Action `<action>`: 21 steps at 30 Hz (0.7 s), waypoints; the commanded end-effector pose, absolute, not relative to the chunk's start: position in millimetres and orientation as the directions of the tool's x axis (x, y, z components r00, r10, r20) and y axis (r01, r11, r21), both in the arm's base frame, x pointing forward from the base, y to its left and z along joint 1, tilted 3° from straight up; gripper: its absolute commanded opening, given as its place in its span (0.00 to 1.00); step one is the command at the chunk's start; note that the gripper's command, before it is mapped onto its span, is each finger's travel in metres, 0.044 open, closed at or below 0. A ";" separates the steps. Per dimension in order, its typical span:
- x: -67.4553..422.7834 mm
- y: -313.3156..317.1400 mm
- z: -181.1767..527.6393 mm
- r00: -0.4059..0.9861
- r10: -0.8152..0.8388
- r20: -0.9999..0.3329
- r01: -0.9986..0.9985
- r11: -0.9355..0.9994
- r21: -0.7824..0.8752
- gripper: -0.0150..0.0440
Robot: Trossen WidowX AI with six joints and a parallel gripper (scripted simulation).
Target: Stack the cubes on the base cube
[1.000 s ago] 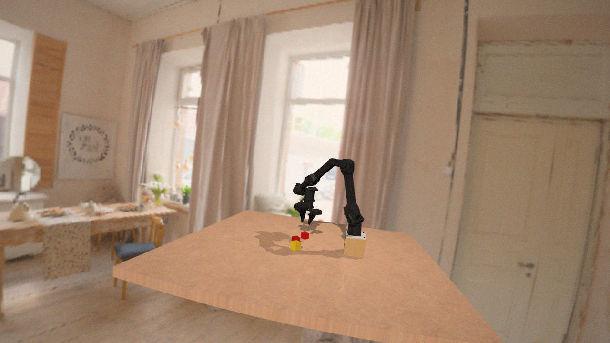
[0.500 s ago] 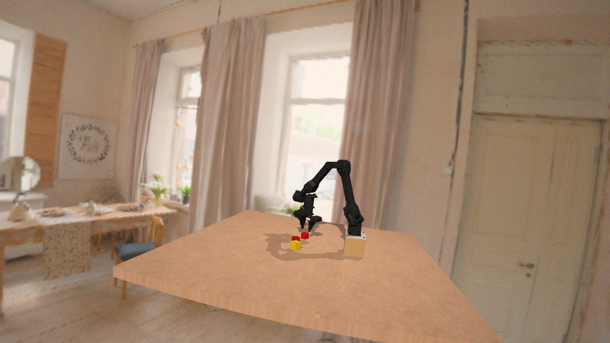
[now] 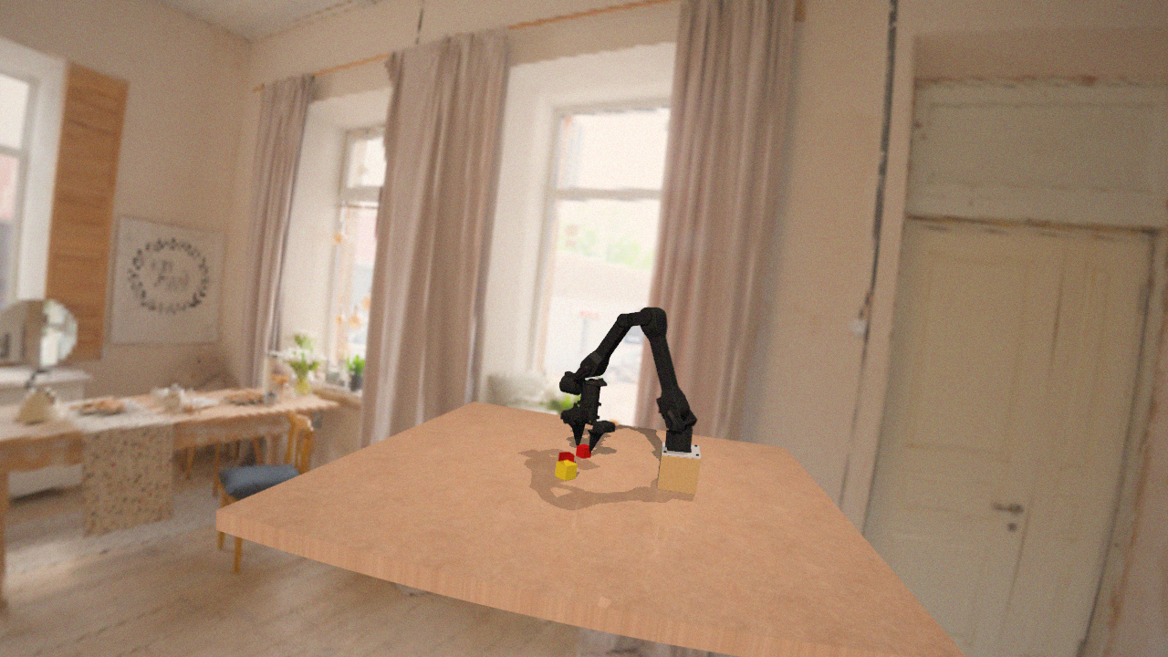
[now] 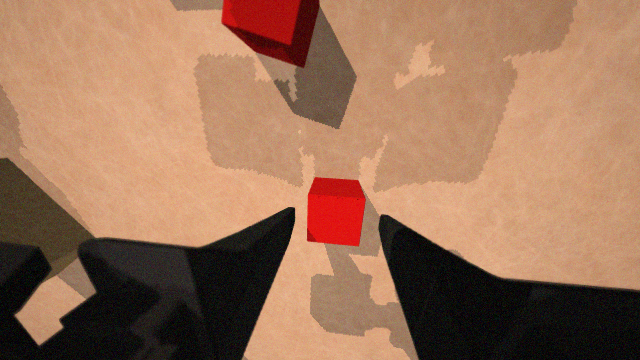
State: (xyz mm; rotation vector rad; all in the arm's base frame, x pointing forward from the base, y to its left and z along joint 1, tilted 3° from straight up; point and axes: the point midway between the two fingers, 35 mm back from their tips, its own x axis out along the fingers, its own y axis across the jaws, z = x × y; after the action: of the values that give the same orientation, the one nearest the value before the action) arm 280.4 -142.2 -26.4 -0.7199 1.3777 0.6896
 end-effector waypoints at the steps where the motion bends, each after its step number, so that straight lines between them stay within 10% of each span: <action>1: 280.4 -140.9 -34.5 0.074 0.020 -0.997 -0.787 0.615 -0.046 0.70; 10: 280.4 -140.8 -36.9 0.074 0.020 -0.997 -0.787 0.615 -0.046 0.44; 21: 282.0 -142.9 -17.3 0.074 0.019 -0.997 -0.787 0.615 -0.047 0.43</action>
State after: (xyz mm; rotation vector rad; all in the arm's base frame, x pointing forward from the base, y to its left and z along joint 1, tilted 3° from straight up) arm 278.3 -141.0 -29.4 -0.7103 1.3863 0.6982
